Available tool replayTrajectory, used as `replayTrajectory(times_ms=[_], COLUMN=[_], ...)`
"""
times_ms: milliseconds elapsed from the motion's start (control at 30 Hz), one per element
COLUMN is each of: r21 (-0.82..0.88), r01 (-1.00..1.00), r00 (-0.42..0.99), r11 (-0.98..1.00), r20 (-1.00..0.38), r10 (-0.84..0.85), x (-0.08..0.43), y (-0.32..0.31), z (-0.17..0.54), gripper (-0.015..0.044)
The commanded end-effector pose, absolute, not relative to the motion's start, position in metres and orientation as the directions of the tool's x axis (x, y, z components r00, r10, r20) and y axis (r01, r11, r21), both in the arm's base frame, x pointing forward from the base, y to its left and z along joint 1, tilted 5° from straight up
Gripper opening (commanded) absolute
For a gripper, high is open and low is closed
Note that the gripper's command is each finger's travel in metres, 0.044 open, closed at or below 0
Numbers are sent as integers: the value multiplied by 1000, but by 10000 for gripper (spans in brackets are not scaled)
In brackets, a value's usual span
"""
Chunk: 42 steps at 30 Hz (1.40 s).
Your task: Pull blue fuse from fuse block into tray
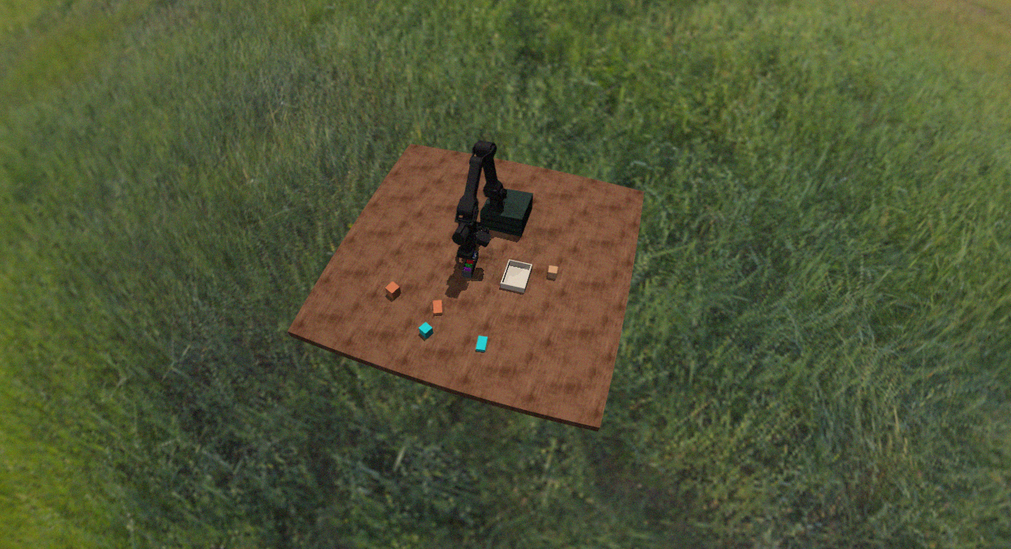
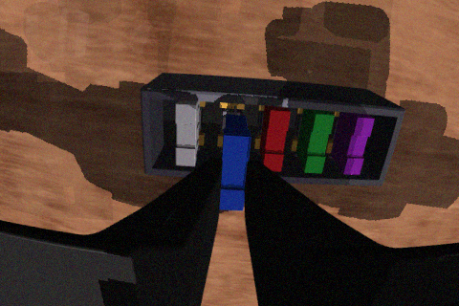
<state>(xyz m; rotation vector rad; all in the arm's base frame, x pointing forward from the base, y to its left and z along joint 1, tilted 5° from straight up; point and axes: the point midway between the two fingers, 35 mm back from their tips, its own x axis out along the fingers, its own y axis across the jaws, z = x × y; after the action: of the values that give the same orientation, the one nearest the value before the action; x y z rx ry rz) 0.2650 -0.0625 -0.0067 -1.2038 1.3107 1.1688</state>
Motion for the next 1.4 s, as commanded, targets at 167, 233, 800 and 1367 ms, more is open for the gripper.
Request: replayTrajectory(times_ms=[167,233,800,1367], r21=[39,39,39,34], r01=[-998,-998,-998,-998], r00=[-42,-42,-42,-36], r11=[52,51,51,50], r20=[-997,-997,-997,-998], r10=[-62,-62,-61,-54], x=[265,265,266,297], y=[-61,-61,-60,1], z=[-2,-1,21,22], gripper=[0,0,0,0])
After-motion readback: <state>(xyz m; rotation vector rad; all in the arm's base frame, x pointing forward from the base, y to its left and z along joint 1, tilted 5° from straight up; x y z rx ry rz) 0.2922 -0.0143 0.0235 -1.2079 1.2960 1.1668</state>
